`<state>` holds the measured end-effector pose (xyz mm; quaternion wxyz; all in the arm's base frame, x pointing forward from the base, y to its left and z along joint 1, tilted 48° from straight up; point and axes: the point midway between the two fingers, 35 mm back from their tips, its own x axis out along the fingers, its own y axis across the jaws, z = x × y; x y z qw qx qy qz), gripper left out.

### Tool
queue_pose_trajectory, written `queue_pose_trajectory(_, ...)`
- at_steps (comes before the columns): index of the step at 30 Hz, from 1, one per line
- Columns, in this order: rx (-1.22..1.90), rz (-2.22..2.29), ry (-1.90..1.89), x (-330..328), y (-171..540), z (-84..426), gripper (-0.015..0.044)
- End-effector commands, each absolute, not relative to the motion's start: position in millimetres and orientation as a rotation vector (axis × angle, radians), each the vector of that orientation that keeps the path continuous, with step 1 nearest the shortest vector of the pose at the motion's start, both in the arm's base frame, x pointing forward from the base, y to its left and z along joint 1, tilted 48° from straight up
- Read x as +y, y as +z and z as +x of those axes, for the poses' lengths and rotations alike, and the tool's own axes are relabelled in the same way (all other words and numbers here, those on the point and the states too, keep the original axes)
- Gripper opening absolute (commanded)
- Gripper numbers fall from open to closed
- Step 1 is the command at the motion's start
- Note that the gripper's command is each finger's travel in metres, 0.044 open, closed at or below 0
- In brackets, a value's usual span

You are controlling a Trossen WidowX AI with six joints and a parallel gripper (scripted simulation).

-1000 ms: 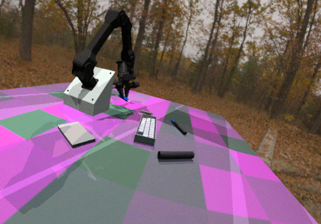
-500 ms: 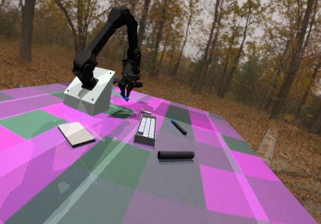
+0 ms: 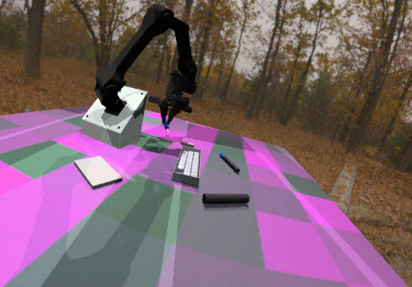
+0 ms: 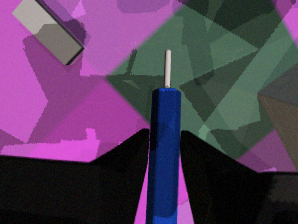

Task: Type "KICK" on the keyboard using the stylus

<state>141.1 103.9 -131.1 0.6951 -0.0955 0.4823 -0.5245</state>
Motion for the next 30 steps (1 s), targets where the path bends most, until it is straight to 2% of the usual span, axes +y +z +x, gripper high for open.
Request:
queue_pose_trajectory(1, 1.163, -0.13, -1.208, 111, -124, 155, 0.0)
queue_pose_trajectory(30, 1.534, 0.427, -1.323, 89, -65, 245, 0.0)
